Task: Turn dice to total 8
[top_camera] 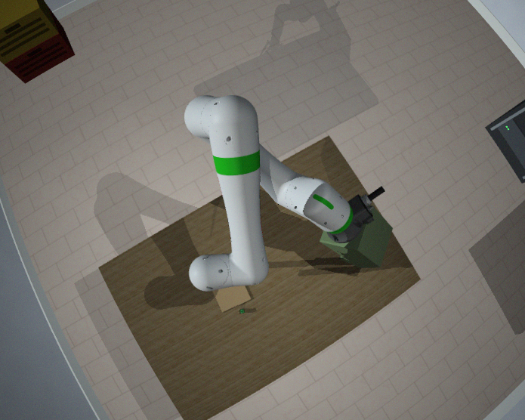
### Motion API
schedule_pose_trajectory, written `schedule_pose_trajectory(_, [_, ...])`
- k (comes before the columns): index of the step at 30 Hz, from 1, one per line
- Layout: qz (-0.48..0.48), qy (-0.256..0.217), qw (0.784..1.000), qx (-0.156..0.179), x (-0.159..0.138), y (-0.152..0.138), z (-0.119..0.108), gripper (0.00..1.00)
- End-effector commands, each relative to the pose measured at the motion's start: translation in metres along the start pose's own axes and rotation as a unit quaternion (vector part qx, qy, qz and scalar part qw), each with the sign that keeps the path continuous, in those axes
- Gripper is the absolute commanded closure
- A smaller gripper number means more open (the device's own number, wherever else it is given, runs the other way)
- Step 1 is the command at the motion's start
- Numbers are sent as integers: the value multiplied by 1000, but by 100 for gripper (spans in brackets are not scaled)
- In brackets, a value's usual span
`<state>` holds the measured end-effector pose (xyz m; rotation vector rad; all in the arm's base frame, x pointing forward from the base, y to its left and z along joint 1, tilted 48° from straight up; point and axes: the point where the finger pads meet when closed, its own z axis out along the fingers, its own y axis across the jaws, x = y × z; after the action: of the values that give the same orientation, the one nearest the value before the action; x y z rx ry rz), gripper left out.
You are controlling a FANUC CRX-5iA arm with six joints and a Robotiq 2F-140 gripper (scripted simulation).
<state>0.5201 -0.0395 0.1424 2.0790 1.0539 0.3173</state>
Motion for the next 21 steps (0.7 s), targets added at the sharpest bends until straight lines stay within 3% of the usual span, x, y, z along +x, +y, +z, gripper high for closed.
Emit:
schedule_pose_trajectory(1, [1, 2, 1000, -3, 3, 3, 27, 0])
schedule_pose_trajectory(21, [1, 2, 1000, -3, 3, 3, 31, 0])
